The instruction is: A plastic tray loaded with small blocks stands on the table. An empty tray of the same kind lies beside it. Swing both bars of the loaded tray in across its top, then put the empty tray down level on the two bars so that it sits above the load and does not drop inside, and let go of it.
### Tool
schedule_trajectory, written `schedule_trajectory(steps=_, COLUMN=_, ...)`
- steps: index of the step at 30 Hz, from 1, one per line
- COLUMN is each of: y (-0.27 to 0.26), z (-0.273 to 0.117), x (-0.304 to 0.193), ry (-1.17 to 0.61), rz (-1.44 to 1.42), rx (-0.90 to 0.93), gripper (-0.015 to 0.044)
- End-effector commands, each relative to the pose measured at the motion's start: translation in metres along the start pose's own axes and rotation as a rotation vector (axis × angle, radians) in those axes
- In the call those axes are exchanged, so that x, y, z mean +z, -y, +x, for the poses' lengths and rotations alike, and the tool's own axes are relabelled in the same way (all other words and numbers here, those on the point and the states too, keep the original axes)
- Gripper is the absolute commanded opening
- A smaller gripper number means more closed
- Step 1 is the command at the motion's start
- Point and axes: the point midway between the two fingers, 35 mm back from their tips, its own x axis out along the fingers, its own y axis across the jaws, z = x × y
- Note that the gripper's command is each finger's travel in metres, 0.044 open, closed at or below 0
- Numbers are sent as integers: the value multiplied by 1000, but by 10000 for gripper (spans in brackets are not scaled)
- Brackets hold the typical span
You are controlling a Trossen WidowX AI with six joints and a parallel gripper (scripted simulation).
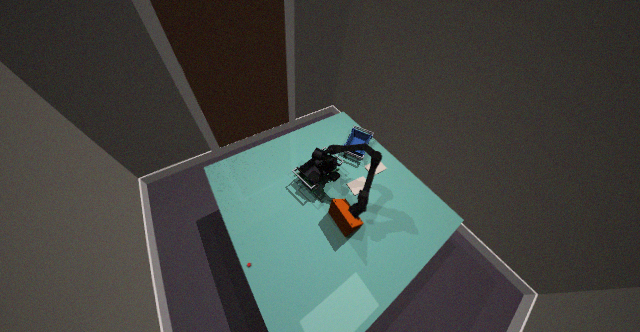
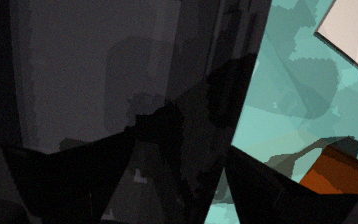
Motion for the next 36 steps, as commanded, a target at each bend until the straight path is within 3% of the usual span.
schedule_trajectory(steps=1, y=0, z=0, x=0, ry=-2, rz=-7, rx=-2, gripper=352)
schedule_trajectory(steps=7, y=0, z=0, x=0, ry=-2, rz=-7, rx=-2, gripper=440)
schedule_trajectory(steps=17, y=-2, z=-9, x=0, ry=-2, rz=-1, rx=1, gripper=440)
schedule_trajectory(steps=36, y=0, z=-109, x=0, ry=-7, rz=-8, rx=-3, gripper=440)
